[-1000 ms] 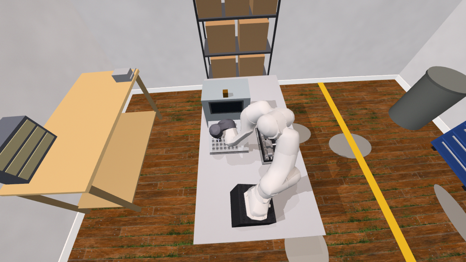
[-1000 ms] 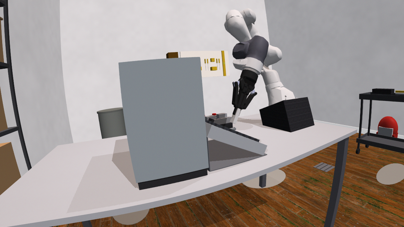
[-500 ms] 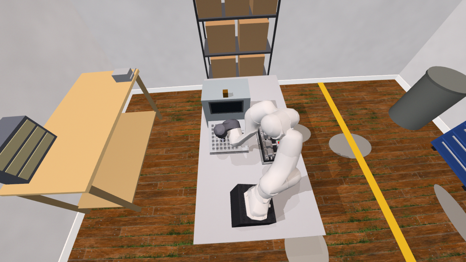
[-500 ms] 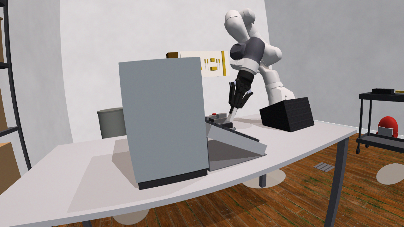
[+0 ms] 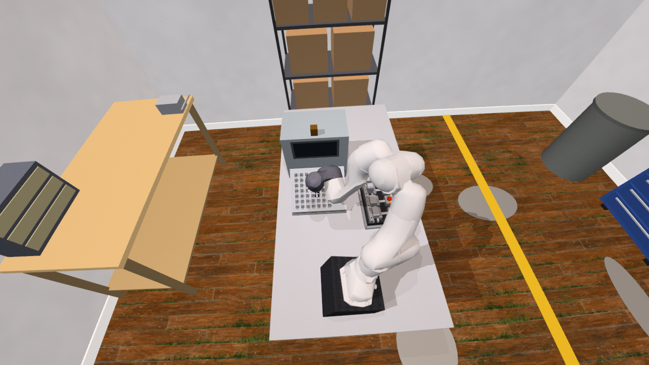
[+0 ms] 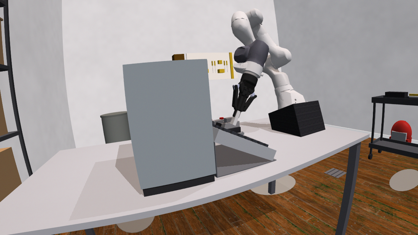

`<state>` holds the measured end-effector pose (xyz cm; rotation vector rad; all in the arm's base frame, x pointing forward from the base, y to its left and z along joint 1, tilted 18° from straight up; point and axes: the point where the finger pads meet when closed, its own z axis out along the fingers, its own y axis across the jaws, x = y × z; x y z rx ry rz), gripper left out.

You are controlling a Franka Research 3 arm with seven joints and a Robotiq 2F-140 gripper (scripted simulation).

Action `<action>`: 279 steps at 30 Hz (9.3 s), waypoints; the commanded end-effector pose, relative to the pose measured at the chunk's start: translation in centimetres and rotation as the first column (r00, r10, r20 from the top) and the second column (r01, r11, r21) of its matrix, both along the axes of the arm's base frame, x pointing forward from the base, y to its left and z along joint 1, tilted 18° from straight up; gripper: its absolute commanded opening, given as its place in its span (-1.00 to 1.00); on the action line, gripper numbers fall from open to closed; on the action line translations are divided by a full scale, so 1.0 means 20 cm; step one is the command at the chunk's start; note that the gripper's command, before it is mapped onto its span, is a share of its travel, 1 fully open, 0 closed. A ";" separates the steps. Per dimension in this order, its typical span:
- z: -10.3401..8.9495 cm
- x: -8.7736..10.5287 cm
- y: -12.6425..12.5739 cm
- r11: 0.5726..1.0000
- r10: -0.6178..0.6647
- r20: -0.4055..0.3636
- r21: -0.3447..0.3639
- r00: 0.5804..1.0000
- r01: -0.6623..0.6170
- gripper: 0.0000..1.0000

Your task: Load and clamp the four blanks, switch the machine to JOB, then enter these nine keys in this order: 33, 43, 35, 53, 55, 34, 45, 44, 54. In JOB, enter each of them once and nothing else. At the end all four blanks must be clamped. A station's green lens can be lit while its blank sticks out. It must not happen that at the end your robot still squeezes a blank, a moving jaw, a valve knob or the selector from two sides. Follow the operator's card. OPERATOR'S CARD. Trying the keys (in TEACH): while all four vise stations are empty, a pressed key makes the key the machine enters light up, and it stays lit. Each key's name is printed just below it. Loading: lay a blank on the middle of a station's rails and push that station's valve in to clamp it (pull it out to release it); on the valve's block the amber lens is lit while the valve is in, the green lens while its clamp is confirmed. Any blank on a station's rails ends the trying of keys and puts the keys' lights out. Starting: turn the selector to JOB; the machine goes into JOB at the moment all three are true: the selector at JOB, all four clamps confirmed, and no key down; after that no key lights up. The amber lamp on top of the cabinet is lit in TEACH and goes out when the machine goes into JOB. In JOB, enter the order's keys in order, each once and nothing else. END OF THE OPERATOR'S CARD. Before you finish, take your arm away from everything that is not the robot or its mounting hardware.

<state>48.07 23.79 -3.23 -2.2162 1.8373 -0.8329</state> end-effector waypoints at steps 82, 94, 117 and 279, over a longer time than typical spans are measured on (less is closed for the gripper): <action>-0.15 0.08 -0.04 1.000 0.006 -0.004 0.004 1.000 -0.006 -1.00; -0.15 0.08 -0.04 1.000 0.006 -0.004 0.004 1.000 -0.006 -1.00; -0.12 0.06 -0.03 1.000 0.006 -0.004 0.004 1.000 -0.006 -1.00; -0.05 0.36 0.21 1.000 0.006 -0.004 0.004 1.000 -0.006 -1.00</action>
